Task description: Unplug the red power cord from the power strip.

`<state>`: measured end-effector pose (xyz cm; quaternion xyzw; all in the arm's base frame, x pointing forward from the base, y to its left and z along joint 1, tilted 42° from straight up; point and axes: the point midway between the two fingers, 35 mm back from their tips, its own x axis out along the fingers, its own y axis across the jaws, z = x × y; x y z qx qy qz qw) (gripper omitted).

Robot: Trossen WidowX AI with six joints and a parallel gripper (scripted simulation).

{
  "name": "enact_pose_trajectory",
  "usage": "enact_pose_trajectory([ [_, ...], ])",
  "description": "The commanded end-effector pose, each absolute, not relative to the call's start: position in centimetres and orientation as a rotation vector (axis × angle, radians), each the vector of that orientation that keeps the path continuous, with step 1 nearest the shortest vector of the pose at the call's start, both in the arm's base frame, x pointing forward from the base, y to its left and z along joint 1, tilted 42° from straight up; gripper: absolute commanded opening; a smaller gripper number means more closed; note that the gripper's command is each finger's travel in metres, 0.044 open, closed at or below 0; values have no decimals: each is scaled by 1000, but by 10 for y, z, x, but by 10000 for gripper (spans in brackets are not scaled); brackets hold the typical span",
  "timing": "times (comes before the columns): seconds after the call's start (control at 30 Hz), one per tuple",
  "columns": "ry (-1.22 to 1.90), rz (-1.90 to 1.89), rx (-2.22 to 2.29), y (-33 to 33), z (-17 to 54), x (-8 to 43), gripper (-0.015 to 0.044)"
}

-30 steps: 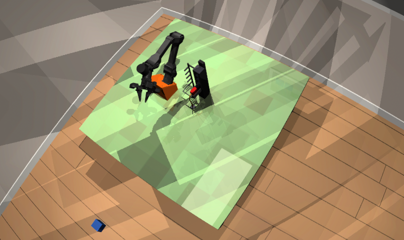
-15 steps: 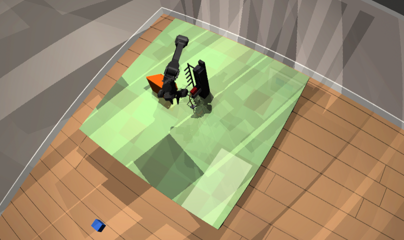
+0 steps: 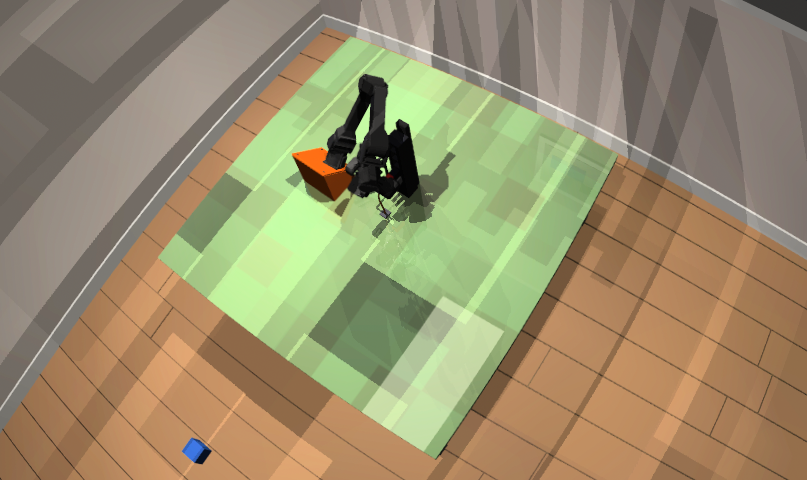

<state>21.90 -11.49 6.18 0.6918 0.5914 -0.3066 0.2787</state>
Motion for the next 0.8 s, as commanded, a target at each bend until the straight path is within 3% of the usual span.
enact_pose_trajectory([
  [0.0,1594,-827,1869,-113,63,220,160],
  [0.77,1595,-826,1870,-86,87,224,160],
])
